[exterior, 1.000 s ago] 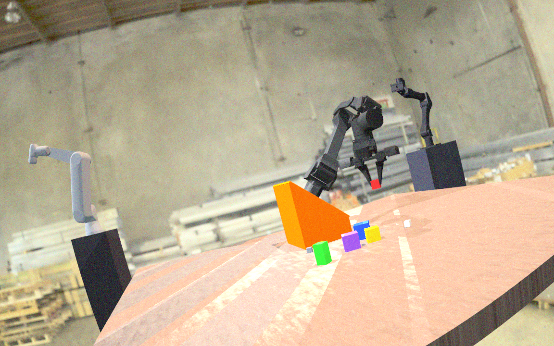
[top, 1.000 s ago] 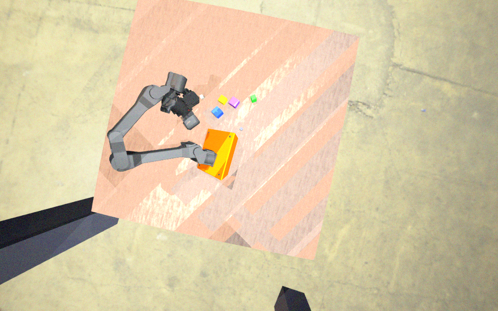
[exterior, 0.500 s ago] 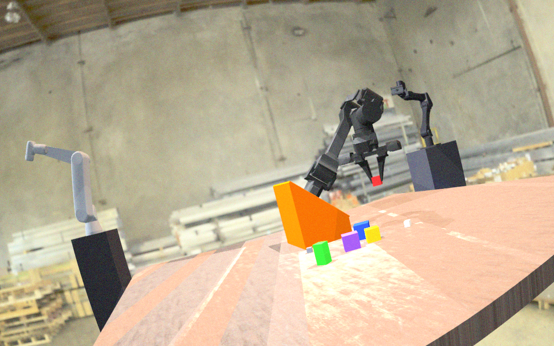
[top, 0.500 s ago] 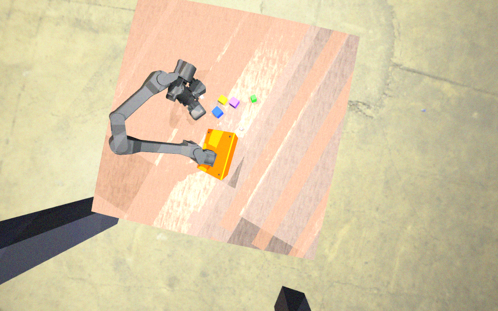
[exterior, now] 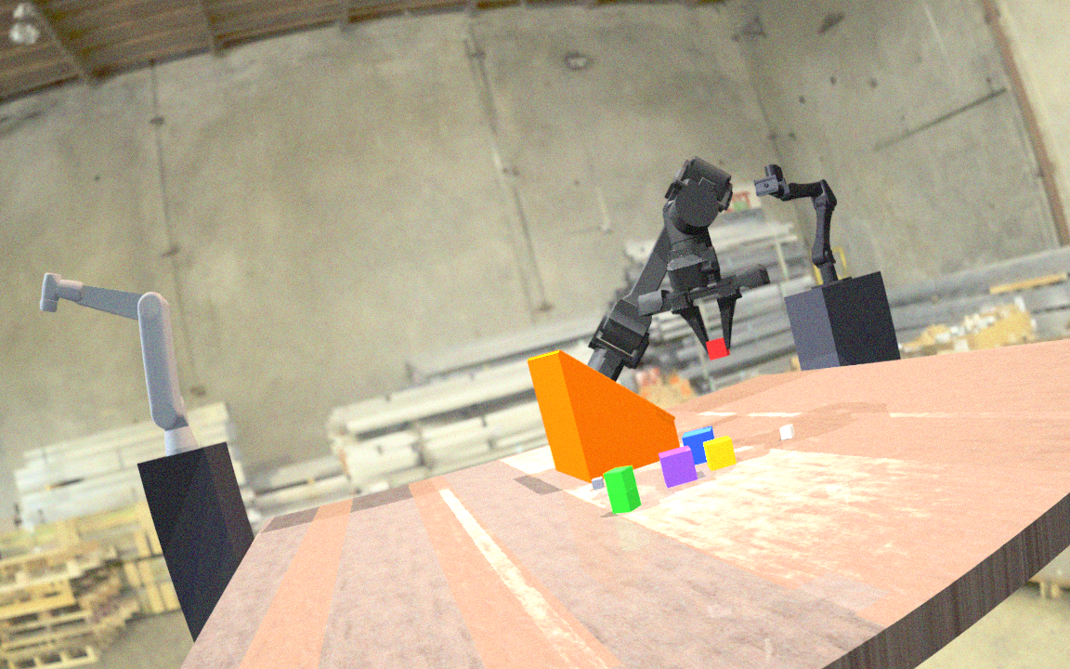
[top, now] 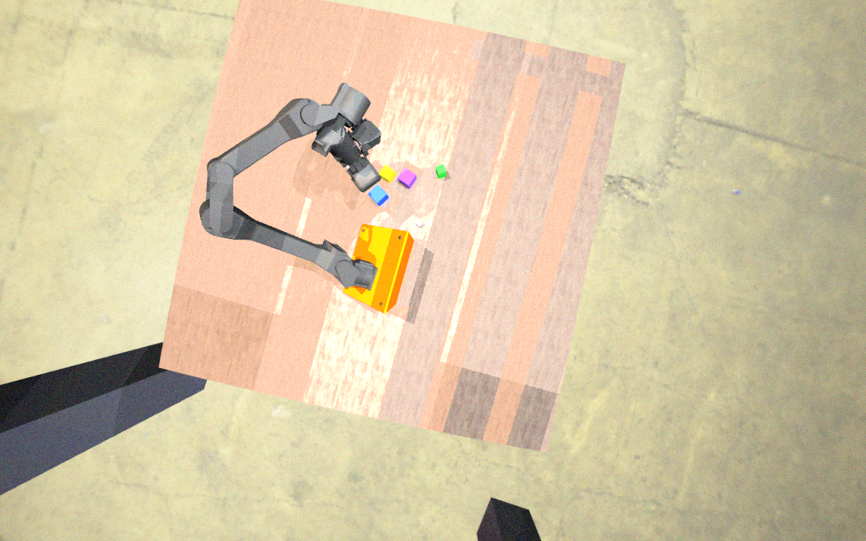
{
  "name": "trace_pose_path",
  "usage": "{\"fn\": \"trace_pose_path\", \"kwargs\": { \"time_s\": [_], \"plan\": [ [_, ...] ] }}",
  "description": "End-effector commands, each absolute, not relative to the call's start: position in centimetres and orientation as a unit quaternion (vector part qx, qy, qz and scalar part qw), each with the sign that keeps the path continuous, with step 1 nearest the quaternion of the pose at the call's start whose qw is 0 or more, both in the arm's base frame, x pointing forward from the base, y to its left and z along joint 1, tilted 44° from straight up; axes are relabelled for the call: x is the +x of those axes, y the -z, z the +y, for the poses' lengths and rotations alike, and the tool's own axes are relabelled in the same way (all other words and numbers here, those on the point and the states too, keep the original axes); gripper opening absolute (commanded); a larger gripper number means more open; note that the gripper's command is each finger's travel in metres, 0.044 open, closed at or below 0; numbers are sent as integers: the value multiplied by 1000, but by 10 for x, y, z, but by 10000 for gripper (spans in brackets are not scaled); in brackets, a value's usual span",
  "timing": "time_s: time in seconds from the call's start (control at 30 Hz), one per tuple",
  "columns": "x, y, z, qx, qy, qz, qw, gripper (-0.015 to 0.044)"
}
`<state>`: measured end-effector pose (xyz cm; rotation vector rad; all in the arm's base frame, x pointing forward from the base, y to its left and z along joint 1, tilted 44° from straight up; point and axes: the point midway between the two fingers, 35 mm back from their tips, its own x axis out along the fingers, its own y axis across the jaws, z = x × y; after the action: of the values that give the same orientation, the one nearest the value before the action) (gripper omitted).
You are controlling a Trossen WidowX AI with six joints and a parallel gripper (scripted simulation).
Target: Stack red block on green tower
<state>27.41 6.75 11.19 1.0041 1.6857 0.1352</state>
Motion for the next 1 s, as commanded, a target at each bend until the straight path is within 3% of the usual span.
{"fn": "trace_pose_path", "kwargs": {
  "time_s": [0.0,0.97],
  "plan": [
    [288,-102,57,423,-55,714,555,0],
    [362,-18,-20,421,-54,719,550,0]
  ]
}}
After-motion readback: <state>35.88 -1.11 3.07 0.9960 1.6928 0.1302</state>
